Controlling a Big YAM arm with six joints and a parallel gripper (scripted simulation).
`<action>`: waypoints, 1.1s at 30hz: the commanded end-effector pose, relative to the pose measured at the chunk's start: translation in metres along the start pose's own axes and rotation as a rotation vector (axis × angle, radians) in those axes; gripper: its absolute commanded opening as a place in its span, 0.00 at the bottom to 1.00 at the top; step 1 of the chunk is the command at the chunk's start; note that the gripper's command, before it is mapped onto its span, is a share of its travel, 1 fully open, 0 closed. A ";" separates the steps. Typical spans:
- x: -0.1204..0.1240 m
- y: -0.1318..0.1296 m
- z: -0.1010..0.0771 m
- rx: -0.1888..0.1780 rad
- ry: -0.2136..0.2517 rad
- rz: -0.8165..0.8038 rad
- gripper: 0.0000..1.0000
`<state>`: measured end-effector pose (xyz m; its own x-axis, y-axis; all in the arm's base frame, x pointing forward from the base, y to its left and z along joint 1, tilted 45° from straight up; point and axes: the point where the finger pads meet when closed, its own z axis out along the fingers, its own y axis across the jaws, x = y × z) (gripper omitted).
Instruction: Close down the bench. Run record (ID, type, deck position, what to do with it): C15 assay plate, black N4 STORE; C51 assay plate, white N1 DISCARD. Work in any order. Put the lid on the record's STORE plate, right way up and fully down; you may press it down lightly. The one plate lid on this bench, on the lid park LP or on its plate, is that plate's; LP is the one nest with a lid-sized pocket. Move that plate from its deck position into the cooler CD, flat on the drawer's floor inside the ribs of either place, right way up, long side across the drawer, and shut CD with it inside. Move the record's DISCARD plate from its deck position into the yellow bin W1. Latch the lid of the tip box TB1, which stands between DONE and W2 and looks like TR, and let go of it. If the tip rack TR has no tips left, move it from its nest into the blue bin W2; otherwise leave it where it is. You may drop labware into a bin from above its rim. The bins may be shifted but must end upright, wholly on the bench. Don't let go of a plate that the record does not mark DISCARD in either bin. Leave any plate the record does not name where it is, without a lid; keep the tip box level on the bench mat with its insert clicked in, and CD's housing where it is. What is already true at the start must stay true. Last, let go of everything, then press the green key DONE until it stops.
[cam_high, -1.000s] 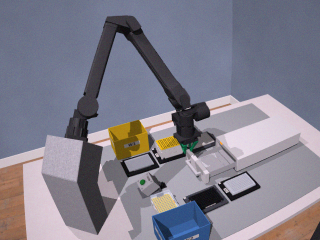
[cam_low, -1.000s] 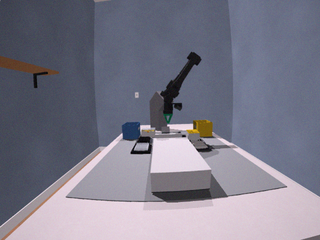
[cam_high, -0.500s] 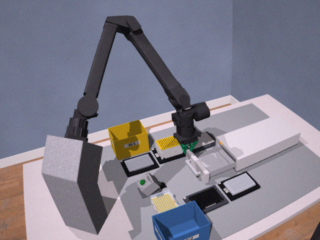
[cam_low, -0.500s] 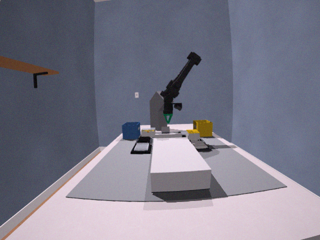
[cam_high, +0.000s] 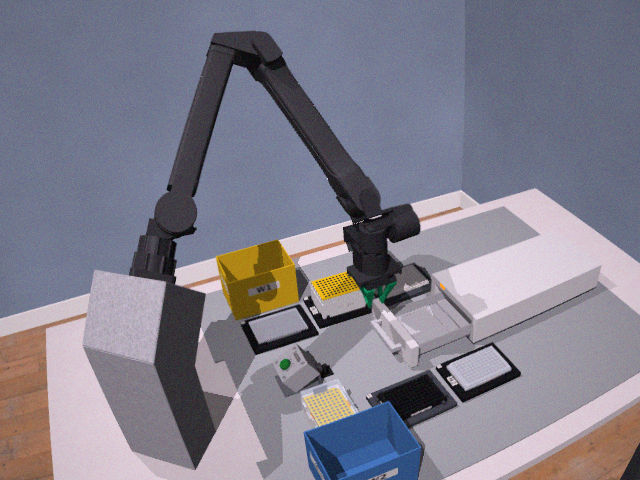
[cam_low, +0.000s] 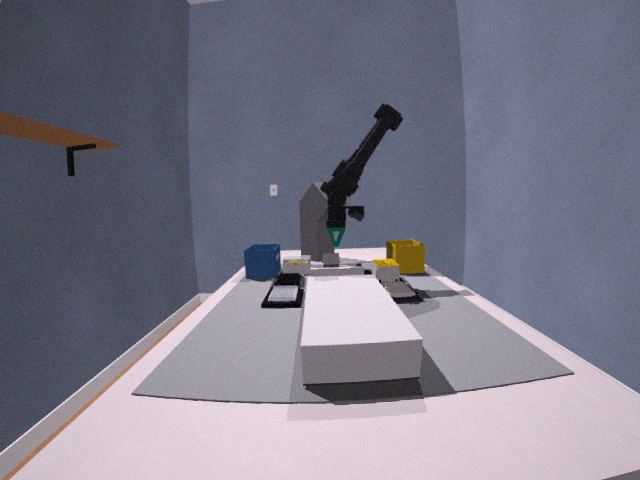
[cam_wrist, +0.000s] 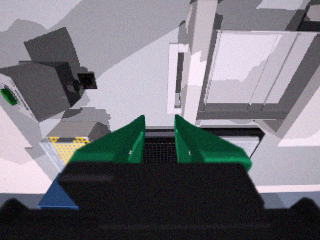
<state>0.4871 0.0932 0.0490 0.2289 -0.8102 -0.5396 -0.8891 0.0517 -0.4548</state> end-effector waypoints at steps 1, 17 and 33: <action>-0.012 0.002 -0.004 0.007 -0.007 0.025 1.00; -0.051 0.041 -0.003 0.012 -0.012 0.489 1.00; -0.090 0.081 -0.003 0.008 -0.017 0.958 1.00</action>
<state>0.3985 0.1581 0.0535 -0.5000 -0.5180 -0.6940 -0.7724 0.6292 0.0869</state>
